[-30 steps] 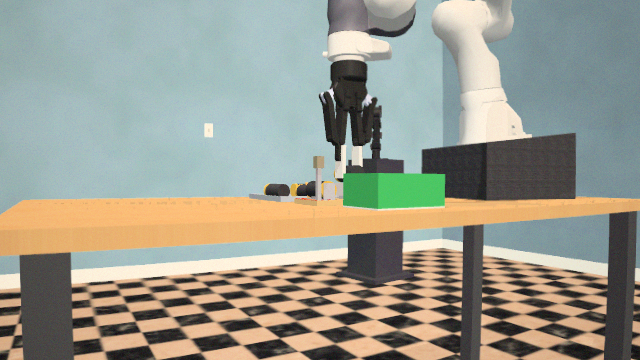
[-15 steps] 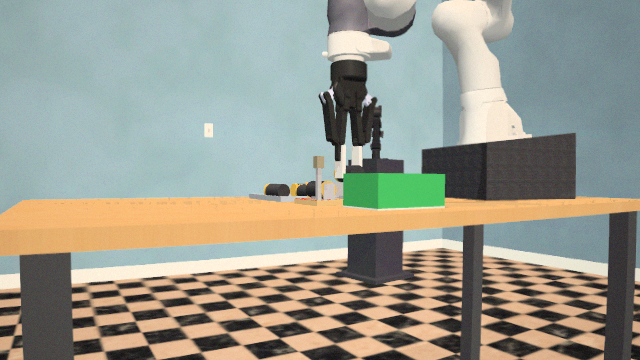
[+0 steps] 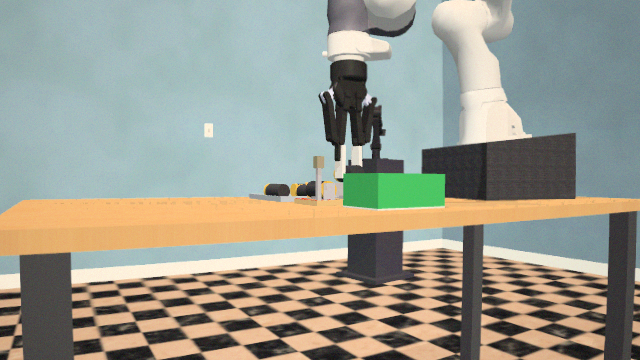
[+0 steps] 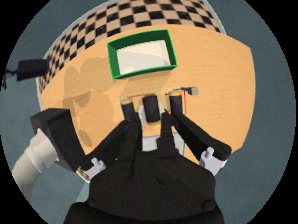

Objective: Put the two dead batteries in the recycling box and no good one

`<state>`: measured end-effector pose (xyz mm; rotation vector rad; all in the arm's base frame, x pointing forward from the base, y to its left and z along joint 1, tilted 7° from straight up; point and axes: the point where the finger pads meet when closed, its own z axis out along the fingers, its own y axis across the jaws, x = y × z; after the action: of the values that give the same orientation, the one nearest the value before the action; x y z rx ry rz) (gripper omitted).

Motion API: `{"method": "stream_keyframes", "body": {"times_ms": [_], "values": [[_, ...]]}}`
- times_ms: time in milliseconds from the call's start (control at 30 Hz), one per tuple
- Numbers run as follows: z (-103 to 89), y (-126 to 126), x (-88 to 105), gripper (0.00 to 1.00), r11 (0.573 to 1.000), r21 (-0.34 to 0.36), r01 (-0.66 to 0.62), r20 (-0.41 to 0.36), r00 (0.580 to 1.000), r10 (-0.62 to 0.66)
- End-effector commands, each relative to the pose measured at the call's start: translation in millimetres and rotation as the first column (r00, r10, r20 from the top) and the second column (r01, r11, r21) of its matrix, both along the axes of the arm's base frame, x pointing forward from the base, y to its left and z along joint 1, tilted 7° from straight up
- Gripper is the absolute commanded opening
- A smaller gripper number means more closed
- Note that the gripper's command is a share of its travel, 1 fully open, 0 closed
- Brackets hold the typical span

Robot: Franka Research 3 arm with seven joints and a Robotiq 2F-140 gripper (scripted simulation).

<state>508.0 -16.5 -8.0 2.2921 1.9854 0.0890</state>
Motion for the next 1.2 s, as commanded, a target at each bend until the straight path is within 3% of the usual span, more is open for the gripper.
{"method": "stream_keyframes", "body": {"times_ms": [0, 1167], "values": [[0.2, -0.1, 1.4, 0.16, 1.000, -0.002, -0.002, 0.003, 1.000, 0.002], [-8.0, -0.5, 2.4, 0.16, 1.000, -0.002, -0.002, 0.003, 1.000, 0.002]]}}
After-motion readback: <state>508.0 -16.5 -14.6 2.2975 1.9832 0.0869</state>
